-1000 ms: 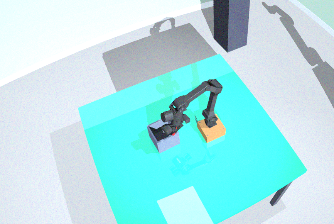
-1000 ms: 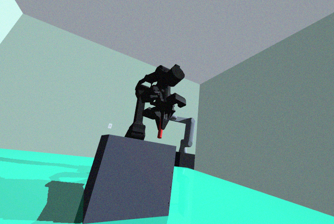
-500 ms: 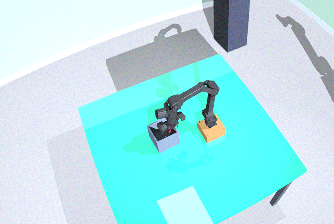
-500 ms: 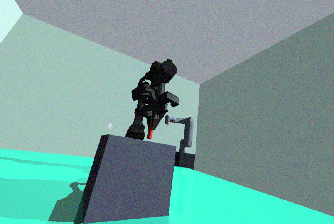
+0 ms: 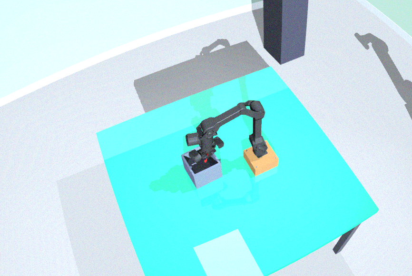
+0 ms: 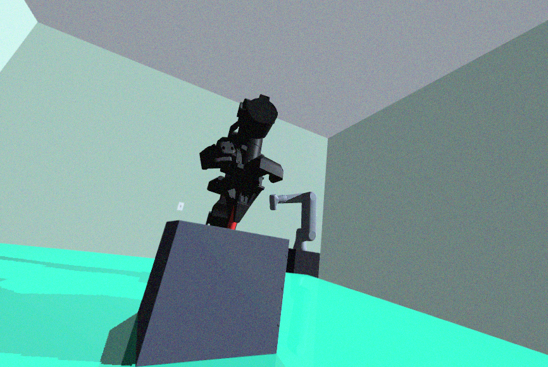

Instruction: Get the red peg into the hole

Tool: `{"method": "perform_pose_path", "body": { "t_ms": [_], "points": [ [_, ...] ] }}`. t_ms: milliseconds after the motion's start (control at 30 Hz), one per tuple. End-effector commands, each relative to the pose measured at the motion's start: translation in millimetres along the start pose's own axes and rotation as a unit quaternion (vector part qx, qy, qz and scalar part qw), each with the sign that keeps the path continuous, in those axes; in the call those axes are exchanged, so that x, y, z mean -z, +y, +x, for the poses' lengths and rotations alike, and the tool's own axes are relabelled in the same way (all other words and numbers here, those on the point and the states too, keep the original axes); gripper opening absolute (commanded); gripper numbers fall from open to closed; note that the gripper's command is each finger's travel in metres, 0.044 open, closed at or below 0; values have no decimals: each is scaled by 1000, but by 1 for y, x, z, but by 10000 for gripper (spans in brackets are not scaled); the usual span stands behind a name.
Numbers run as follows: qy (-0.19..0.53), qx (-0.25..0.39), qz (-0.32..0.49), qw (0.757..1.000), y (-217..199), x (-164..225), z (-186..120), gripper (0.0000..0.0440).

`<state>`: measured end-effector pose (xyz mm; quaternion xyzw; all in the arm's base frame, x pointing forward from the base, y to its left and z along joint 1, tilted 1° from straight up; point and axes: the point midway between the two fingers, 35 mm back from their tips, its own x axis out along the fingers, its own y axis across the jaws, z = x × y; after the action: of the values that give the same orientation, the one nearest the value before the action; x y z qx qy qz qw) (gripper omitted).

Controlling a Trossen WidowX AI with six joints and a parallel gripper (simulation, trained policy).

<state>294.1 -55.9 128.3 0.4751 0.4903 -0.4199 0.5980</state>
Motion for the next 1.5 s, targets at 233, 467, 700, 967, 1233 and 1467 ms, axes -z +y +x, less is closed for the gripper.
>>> {"method": "perform_pose_path", "body": {
  "t_ms": [233,467,700,967,1233,1467],
  "points": [
    [12,6,-4,1000,3,-10,27,0],
    [17,6,-11,1000,6,-16,43,0],
    [24,9,-25,999,9,-17,62,0],
    [24,22,-40,999,9,-20,78,31],
    [39,32,-48,998,11,-19,81,102],
    [70,19,-36,997,17,-25,69,148]
  ]
}}
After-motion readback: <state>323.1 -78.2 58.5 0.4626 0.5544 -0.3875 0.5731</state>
